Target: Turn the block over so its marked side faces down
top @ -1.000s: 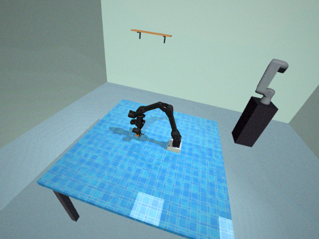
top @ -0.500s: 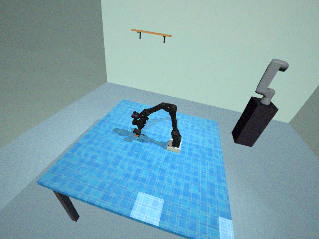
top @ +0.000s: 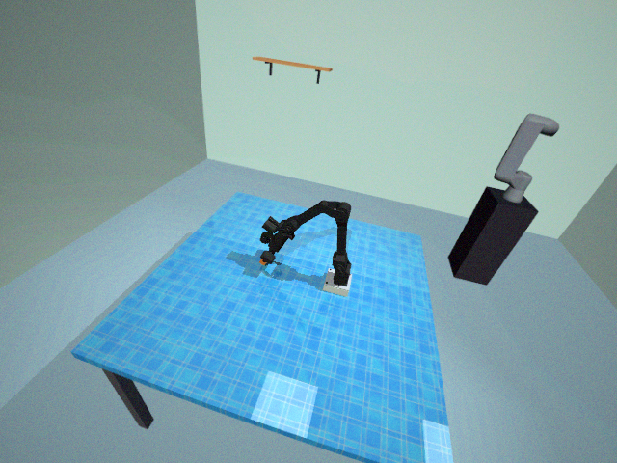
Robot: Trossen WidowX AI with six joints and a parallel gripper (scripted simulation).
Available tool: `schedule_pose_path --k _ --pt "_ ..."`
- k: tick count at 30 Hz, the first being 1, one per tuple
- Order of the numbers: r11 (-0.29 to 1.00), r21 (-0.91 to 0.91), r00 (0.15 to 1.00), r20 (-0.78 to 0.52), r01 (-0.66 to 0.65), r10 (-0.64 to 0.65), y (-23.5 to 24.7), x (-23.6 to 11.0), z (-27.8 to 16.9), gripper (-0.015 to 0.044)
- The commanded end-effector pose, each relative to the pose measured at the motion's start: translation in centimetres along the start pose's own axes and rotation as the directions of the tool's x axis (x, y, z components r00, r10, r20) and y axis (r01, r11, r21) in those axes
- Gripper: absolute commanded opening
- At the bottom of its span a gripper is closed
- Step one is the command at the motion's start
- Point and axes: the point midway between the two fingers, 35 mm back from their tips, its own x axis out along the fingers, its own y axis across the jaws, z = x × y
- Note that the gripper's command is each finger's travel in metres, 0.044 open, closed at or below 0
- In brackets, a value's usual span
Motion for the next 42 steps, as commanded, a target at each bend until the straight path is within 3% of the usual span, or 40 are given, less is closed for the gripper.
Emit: schedule_pose_path --k 1,8,21,42 --pt "1.000 -0.004 0.998 0.059 -0.004 0.004 0.1 -0.2 -0.2 0.0000" --pt "1.000 -0.004 0.994 0.113 -0.003 0.004 0.1 -0.3 -0.4 0.0000" --pt "1.000 0.000 0.958 0.286 -0.006 0.006 0.1 2.9 -0.2 0.0000" --pt "1.000 0.001 0.831 0.556 -0.007 0.006 0.1 3.7 -1.6 0.0000"
